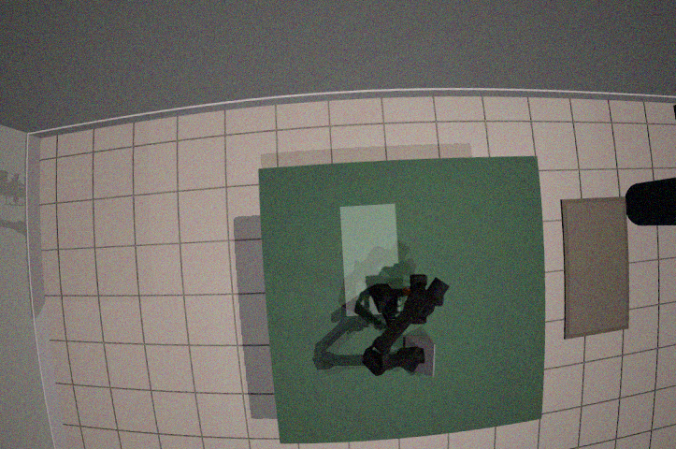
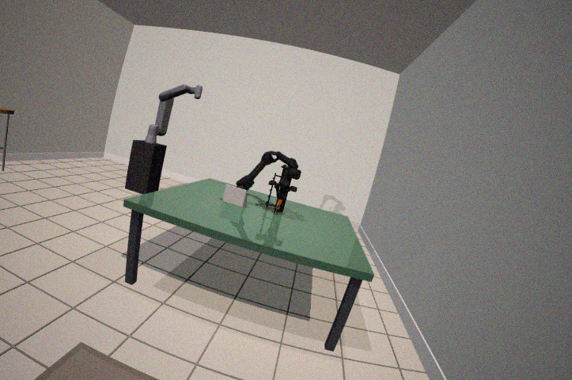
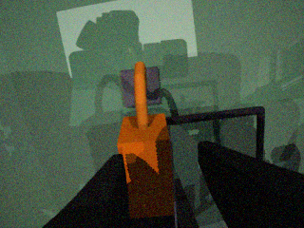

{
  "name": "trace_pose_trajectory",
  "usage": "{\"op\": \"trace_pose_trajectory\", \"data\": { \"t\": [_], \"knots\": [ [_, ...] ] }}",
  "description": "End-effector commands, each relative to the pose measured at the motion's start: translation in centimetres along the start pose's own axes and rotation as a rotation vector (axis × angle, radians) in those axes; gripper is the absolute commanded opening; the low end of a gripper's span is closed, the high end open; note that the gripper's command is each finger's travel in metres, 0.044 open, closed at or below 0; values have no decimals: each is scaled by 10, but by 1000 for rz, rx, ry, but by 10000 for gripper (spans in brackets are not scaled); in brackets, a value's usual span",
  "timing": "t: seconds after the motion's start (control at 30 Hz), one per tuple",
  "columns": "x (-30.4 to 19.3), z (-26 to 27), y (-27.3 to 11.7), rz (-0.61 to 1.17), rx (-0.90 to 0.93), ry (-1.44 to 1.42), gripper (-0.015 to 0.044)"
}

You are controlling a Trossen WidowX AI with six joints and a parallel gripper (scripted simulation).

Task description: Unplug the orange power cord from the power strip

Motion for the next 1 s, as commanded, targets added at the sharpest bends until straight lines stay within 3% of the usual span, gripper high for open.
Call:
{"op": "trace_pose_trajectory", "data": {
  "t": [0.0, 0.63, 0.97],
  "knots": [
    [-7, -2, 0, 3, 0, 4, 160],
    [-14, -4, 12, 5, 0, 4, 160],
    [-14, -3, 10, 2, -2, 0, 93]
  ]
}}
Point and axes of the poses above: the point midway between the two fingers, 35 mm back from their tips, its own y axis out along the fingers, its own z axis across the jaws, x = y × z, the point moved 1 cm from there along -y, back along the fingers, and after that the axes turned 10 degrees about y, right-handed, at the moved point
